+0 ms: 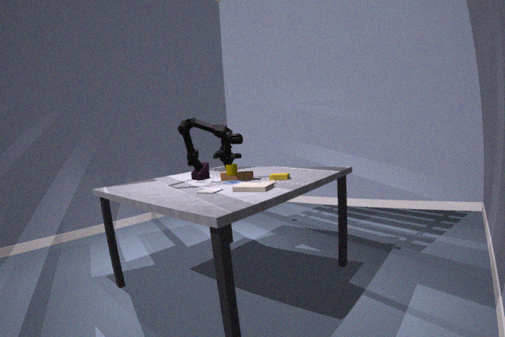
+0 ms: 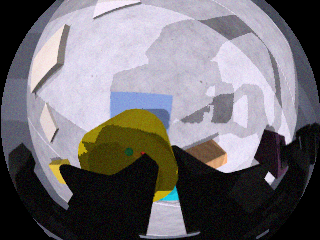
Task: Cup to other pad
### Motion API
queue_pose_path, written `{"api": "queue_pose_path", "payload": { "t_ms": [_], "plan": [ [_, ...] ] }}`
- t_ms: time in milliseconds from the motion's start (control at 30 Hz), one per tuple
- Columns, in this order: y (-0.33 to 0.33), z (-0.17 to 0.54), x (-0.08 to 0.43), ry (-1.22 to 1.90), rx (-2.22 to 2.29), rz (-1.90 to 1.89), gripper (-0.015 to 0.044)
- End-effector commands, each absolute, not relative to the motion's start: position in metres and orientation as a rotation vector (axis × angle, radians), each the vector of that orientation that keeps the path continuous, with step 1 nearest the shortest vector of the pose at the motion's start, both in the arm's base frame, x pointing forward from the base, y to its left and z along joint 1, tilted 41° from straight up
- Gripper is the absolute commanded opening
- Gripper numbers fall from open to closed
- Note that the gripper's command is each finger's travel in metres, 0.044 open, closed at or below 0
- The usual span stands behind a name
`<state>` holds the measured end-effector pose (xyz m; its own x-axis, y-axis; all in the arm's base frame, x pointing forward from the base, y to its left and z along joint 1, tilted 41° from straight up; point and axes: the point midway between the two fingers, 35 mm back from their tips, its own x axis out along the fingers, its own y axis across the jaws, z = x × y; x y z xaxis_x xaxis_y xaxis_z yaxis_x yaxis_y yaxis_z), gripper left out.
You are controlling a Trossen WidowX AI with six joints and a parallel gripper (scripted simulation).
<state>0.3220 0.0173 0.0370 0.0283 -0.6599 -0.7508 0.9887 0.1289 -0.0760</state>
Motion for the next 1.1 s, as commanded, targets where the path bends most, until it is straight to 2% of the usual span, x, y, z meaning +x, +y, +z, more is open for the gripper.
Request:
{"api": "queue_pose_path", "payload": {
  "t_ms": [0,1067],
  "plan": [
    [0.029,0.051,0.323,0.741,0.578,-1.368,0.0],
    [0.046,0.058,0.313,0.747,0.557,-1.372,0.0]
  ]
}}
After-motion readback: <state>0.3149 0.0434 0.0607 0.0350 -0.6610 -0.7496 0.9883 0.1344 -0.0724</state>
